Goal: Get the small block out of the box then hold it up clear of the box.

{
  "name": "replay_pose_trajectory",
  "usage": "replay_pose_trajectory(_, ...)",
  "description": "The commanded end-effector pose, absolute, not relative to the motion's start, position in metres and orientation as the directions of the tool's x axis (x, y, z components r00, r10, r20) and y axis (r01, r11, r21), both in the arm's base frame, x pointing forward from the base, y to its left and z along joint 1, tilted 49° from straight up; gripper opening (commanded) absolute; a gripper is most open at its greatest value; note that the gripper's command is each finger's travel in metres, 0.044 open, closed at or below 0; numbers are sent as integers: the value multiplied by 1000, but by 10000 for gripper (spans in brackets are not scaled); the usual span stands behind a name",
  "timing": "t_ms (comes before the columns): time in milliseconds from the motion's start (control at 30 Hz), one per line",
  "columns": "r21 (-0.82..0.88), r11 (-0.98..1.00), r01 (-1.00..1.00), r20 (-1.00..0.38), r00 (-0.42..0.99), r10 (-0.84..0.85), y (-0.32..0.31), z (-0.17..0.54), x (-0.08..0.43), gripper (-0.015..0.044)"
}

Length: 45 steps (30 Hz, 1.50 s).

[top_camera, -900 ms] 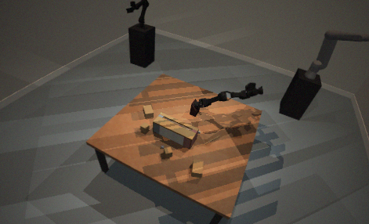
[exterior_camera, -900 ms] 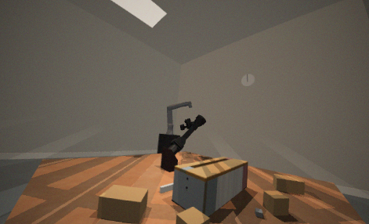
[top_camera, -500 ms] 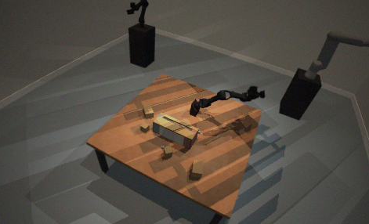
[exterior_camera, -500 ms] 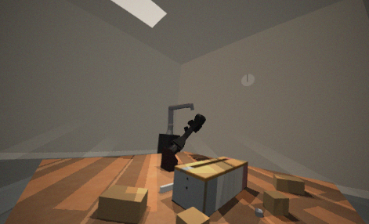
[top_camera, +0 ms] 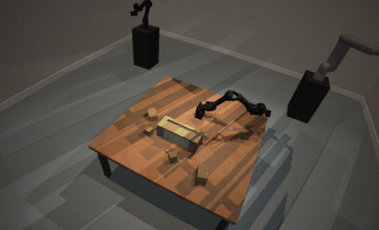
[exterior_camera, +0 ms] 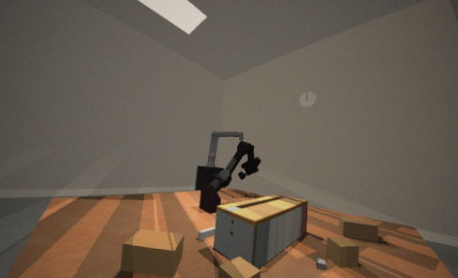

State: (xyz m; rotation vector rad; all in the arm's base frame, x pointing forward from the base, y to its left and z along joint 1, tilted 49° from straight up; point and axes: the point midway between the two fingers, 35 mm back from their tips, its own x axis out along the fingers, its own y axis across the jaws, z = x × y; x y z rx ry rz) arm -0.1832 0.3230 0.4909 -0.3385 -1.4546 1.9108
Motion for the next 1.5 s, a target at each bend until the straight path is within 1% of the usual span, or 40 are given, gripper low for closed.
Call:
replay_pose_trajectory(0, -922, -128, -365, 151, -646, 748, 347, 477, -151, 400)
replay_pose_trajectory(133, -920, -133, -368, 99, -548, 831, 369, 464, -109, 400)
replay_pose_trajectory(400, -907, -144, -397, -21, -300, 954, 394, 433, -7, 400)
replay_pose_trajectory(733, -876, -141, -460, -153, -11, 988, 387, 398, 108, 400)
replay_pose_trajectory(800, -887, -95, -451, -136, 59, 989, 381, 403, 129, 400)
replay_pose_trajectory(833, -894, -65, -443, -124, 106, 987, 376, 407, 143, 400)
replay_pose_trajectory(867, -893, -65, -446, -141, 141, 980, 372, 402, 156, 400)
replay_pose_trajectory(1167, -840, -100, -533, -346, 385, 855, 315, 346, 265, 400)
replay_pose_trajectory(1333, -792, -92, -604, -456, 484, 747, 266, 316, 314, 400)
replay_pose_trajectory(1467, -752, -84, -653, -534, 530, 658, 222, 293, 345, 400)
